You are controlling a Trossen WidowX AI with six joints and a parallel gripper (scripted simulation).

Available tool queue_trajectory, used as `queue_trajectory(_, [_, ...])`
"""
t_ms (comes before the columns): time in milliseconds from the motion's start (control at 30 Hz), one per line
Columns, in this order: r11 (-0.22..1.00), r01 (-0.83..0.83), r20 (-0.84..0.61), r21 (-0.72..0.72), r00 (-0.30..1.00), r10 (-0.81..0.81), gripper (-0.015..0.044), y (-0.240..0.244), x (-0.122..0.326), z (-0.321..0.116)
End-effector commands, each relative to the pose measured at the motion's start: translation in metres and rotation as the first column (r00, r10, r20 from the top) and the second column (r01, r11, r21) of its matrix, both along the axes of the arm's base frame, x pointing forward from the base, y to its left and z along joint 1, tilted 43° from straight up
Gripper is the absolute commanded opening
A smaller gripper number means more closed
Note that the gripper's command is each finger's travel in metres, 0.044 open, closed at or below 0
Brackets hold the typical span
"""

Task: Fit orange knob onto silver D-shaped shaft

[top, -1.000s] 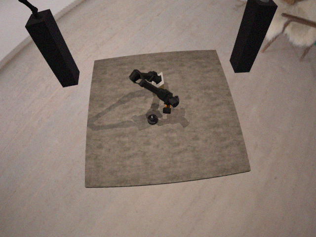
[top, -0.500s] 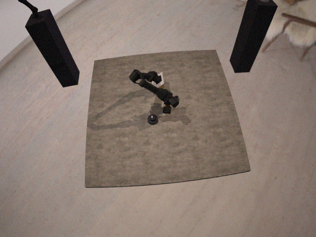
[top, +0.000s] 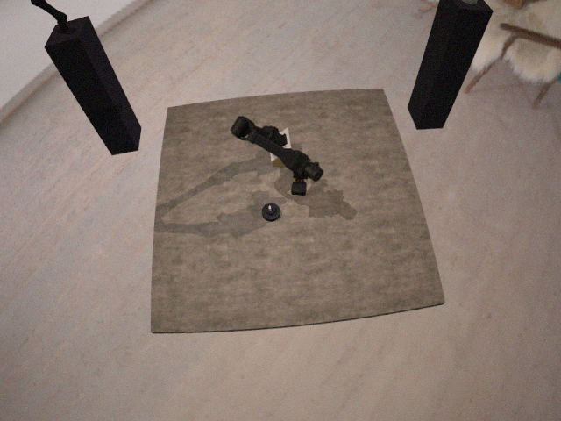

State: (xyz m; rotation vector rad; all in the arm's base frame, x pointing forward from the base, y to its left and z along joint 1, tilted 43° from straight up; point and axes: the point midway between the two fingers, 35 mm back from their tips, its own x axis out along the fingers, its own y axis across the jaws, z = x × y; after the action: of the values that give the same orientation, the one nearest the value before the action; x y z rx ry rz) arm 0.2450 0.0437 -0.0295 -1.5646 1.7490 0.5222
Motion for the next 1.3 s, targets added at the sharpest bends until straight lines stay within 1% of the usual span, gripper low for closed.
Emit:
queue_trajectory(0, [1.0,0.004,0.007,0.007,1.0,-0.004,0.0,0.022,0.0,0.022])
queue_trajectory(200, [1.0,0.006,0.007,0.0,1.0,-0.006,0.0,0.045,-0.006,0.05])
queue_trajectory(400, [1.0,-0.004,0.014,-0.003,1.0,0.004,0.0,0.046,-0.005,0.05])
queue_trajectory(833, [0.979,-0.185,0.201,-0.089,0.959,0.2,0.0,0.073,-0.002,0.058])
queue_trajectory(1267, [0.921,-0.332,0.363,-0.204,0.848,0.386,0.0,0.102,0.0,0.069])
